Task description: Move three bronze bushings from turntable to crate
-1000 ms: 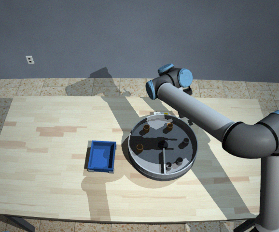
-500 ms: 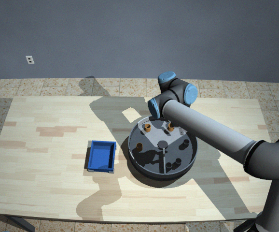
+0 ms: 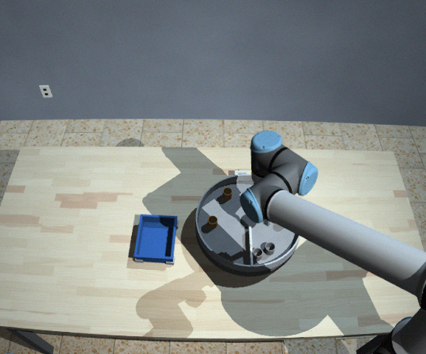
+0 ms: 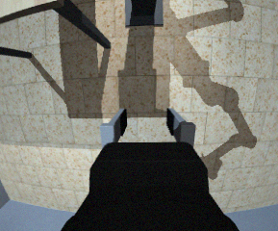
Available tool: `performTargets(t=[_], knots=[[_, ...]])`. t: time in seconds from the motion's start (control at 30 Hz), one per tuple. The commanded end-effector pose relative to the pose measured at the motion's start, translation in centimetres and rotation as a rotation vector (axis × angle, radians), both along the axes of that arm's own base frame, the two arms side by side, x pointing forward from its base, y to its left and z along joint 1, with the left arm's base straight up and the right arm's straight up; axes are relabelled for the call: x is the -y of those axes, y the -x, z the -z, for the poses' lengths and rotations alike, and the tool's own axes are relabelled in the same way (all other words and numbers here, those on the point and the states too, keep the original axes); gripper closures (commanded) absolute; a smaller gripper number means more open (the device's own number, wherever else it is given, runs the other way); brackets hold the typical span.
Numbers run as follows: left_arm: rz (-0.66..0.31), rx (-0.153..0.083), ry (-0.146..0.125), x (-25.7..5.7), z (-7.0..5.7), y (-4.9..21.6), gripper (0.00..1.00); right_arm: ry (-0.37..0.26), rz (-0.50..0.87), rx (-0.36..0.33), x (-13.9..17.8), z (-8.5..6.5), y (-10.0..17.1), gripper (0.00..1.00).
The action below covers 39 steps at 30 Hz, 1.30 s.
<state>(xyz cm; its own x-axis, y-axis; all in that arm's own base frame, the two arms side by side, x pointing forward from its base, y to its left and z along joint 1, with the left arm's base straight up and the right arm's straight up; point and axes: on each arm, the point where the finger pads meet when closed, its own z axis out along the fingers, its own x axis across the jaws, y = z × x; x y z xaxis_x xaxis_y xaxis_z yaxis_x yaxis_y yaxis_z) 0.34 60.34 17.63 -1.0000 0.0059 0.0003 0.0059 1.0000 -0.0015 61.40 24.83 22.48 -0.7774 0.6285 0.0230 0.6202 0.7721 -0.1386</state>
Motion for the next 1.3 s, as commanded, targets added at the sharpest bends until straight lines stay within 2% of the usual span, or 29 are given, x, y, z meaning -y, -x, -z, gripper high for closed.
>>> performTargets(t=[0.0,0.33,0.93,0.97,1.27], knots=[[0.000,0.000,-0.002,-0.1,-0.1,0.0,0.00,-0.042,0.077,0.071,-1.0,-0.3,2.2,0.00],[0.000,0.000,-0.002,-0.1,-0.1,0.0,0.00,-0.099,0.159,0.117,-2.0,-0.5,4.9,0.00],[0.000,0.000,-0.002,-0.1,-0.1,0.0,0.00,-0.104,0.164,0.120,-2.0,-0.5,5.0,0.00],[0.000,0.000,-0.002,-0.1,-0.1,0.0,0.00,-0.104,0.164,0.120,-2.0,-0.5,5.0,0.65],[0.000,0.000,-0.002,-0.1,-0.1,0.0,0.00,-0.104,0.164,0.120,-2.0,-0.5,5.0,0.65]])
